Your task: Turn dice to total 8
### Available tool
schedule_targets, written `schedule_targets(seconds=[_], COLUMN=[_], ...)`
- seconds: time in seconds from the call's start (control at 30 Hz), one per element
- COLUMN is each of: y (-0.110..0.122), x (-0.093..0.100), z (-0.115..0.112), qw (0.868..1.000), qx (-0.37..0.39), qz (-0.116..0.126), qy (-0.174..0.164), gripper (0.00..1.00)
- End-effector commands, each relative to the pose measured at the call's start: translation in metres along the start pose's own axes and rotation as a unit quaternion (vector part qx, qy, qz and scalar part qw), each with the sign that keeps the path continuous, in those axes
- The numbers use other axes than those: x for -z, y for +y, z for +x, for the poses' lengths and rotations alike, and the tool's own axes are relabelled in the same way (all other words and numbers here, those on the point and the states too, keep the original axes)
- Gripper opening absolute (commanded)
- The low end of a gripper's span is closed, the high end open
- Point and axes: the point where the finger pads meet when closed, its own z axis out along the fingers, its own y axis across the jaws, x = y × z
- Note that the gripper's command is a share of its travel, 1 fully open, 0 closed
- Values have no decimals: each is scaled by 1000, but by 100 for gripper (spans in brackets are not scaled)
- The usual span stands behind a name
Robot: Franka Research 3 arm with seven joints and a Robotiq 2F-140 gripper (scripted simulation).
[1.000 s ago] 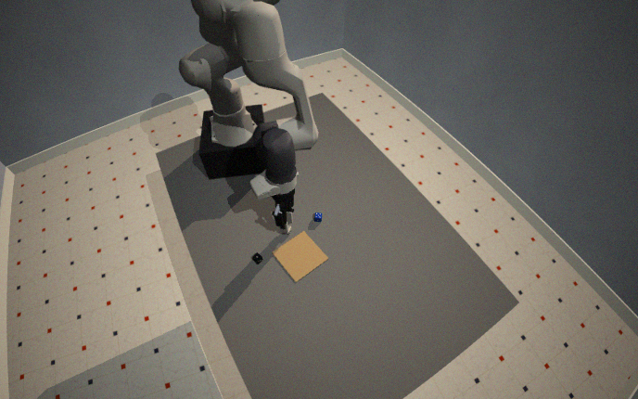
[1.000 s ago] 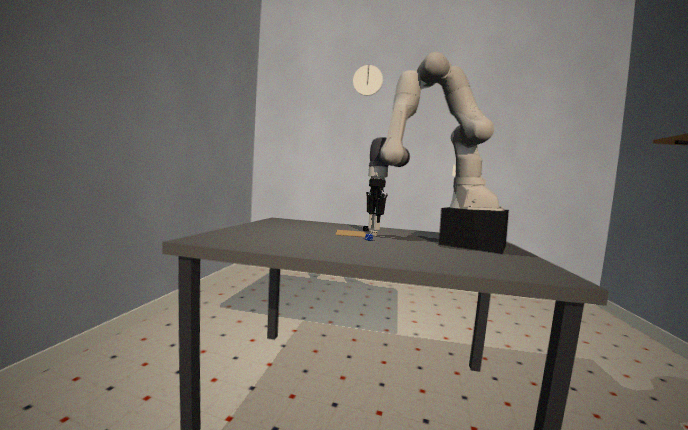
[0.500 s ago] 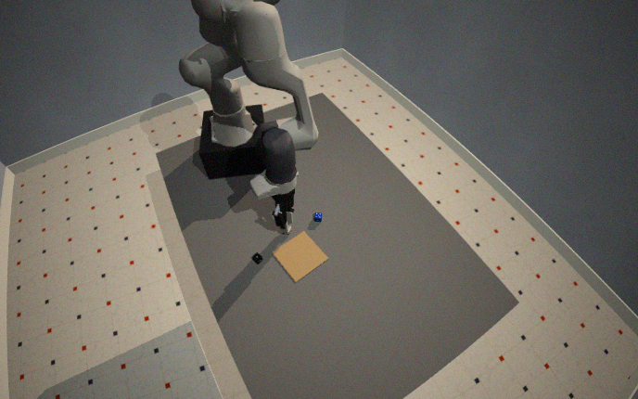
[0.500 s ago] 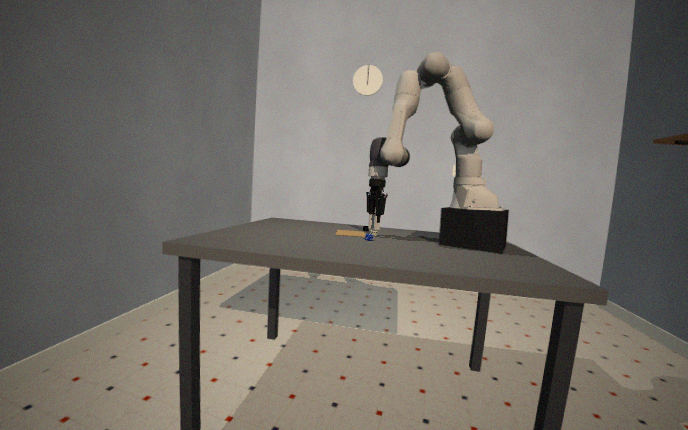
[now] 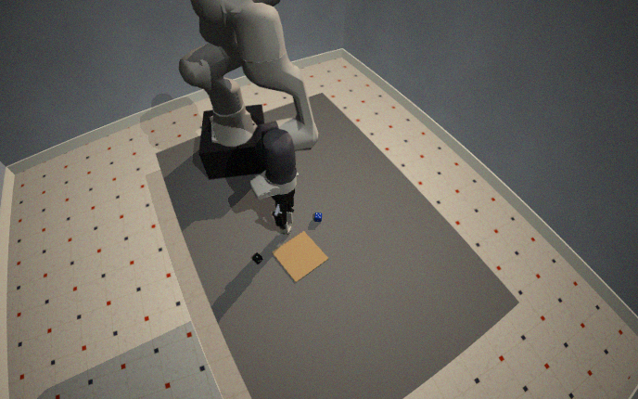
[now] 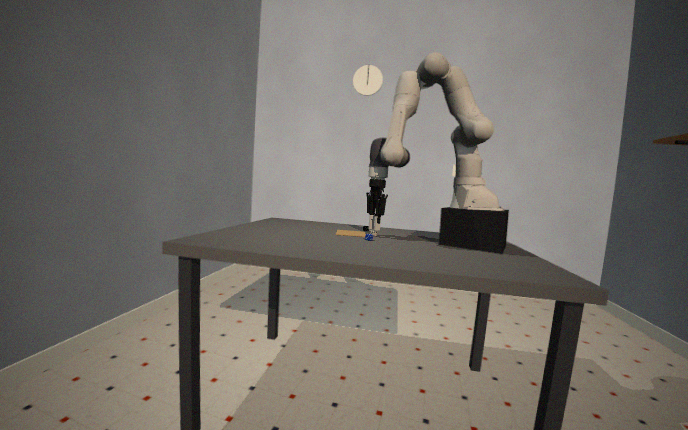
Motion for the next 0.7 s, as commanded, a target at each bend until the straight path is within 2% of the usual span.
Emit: schedule_targets(seconds=[0.0,0.27,0.67], y=[-1,-1,-1], x=[-4,-19,-29], z=[-1,-1,-1], qw=[1000,1000,1000], qx=[2,2,2], qz=[1,1,1], qy=[-1,-1,-1], gripper=[25,25,25])
